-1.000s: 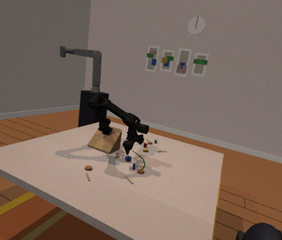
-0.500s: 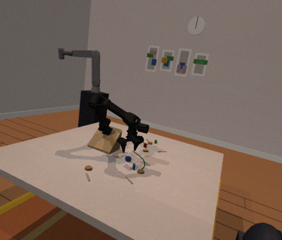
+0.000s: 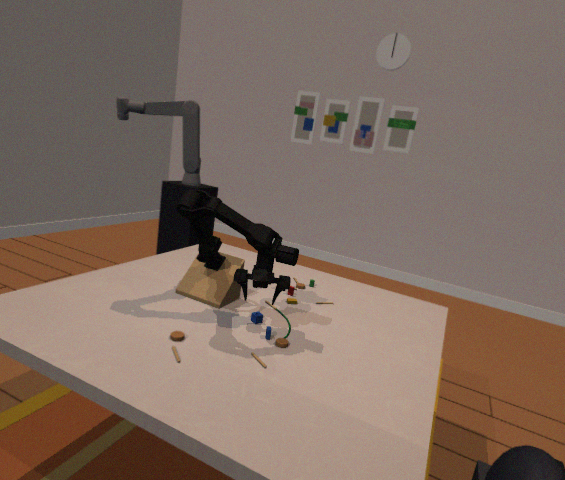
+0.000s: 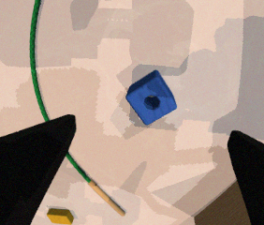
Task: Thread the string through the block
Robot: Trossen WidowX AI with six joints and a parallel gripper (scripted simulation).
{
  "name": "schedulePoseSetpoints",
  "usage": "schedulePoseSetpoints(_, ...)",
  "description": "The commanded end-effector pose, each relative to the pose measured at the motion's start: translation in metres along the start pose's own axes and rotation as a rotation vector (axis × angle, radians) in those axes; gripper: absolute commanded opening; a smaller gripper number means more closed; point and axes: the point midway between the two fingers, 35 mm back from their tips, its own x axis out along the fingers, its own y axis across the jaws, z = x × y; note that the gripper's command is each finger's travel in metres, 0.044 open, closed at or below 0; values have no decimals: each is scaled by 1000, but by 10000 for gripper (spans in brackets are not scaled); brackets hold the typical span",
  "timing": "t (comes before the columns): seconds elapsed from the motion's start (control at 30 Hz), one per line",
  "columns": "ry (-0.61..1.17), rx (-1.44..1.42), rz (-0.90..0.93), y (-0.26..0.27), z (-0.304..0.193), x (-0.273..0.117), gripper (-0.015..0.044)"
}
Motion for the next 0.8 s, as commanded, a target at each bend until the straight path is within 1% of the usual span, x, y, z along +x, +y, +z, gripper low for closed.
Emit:
schedulePoseSetpoints(0.0, 0, 827, -1, -1, 0, -5, 440)
schedulePoseSetpoints(0.07, -1, 895, -1, -1, 0, -5, 440)
schedulePoseSetpoints(0.77, -1, 898, -1, -1, 0, -5, 440)
